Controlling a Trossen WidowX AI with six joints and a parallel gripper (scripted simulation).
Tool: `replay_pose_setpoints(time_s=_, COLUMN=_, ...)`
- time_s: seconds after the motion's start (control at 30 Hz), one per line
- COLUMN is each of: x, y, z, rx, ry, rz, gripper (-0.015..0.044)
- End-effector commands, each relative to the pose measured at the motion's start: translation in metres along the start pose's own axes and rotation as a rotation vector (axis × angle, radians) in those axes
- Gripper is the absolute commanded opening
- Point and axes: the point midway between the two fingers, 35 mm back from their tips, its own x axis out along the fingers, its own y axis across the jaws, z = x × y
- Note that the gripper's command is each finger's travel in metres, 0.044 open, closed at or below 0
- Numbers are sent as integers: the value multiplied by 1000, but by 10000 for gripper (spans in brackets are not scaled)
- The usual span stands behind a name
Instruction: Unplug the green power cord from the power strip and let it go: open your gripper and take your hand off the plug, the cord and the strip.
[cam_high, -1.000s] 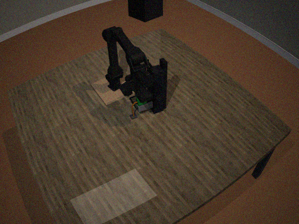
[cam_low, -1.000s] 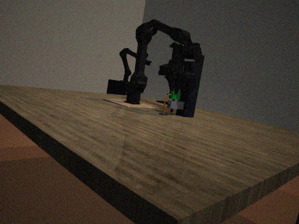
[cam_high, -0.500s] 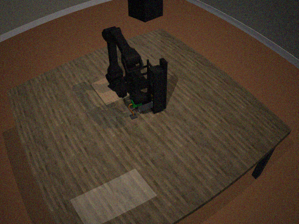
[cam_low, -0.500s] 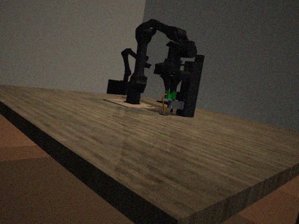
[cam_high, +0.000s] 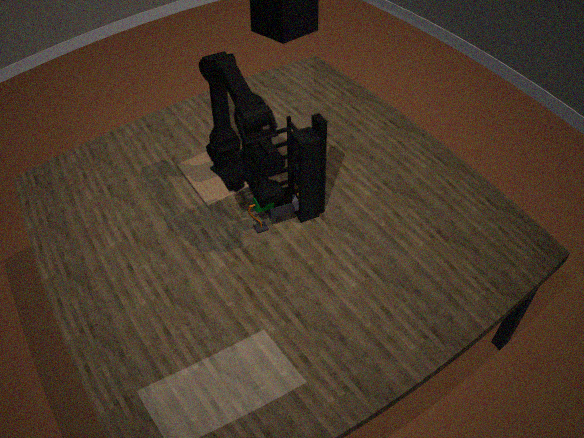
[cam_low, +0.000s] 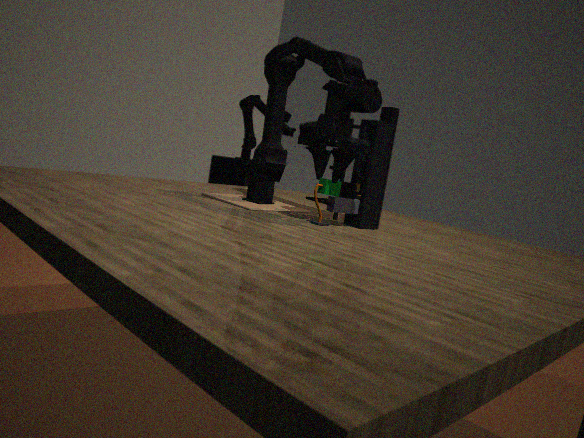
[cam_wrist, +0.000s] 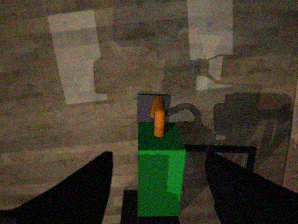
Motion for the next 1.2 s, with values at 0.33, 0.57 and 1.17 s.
replay_pose_setpoints(time_s=0.33, x=-13, y=0, z=60, rx=4, ry=-9, rz=1, gripper=440)
replay_pose_setpoints(time_s=0.57, x=-13, y=0, z=60, rx=4, ry=-9, rz=1, gripper=440)
replay_pose_setpoints(time_s=1.17, x=-13, y=0, z=60, rx=4, ry=-9, rz=1, gripper=440)
